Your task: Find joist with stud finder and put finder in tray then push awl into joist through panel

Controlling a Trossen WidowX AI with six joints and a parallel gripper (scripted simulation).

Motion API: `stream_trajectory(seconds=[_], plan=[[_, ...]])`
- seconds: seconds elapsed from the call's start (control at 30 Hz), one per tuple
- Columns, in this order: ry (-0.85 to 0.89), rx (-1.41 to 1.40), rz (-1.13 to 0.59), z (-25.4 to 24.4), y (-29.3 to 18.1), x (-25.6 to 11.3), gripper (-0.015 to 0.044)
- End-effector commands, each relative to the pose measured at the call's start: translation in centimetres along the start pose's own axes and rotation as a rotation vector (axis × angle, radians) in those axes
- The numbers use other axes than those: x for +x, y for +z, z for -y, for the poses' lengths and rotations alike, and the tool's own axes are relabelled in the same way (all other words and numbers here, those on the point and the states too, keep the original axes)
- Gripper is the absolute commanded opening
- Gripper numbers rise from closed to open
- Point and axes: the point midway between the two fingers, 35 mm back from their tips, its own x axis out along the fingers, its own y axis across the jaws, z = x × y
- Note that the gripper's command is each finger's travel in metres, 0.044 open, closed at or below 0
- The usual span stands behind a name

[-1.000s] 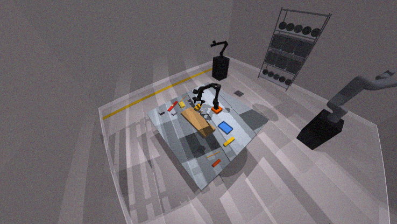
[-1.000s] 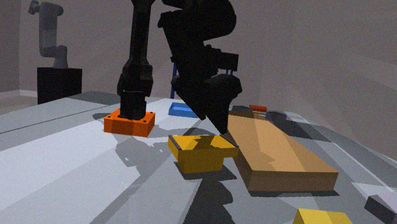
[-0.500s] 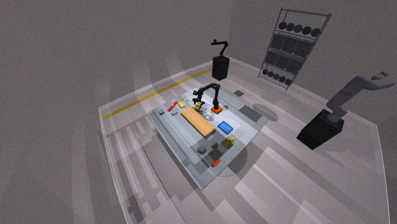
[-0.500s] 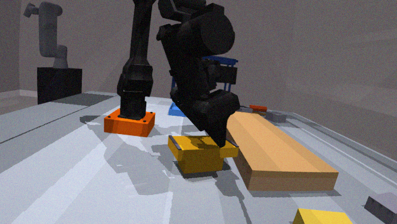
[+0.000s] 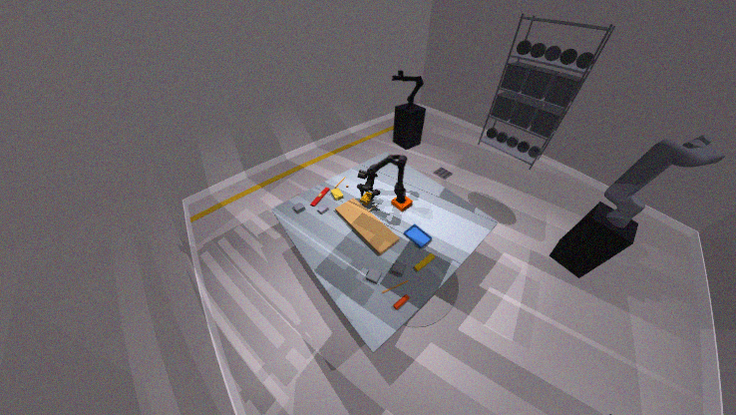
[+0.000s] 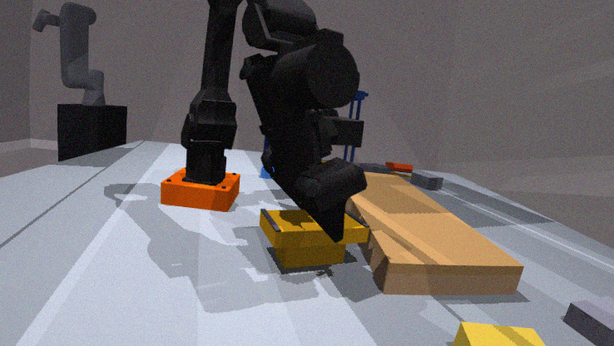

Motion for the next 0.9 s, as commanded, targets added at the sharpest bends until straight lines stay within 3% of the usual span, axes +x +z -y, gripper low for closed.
stream_trajectory(seconds=[0.0, 0.33, 0.7, 0.87], plan=[[0.001, -0.005, -0.003, -0.1, -0.2, 0.2, 0.0348], [0.001, -0.005, -0.003, -0.1, -0.2, 0.2, 0.0281], [0.001, -0.005, -0.003, 0.0, 0.6, -1.3, 0.0000], [0.001, -0.005, -0.003, 0.0, 1.0, -2.2, 0.0000]])
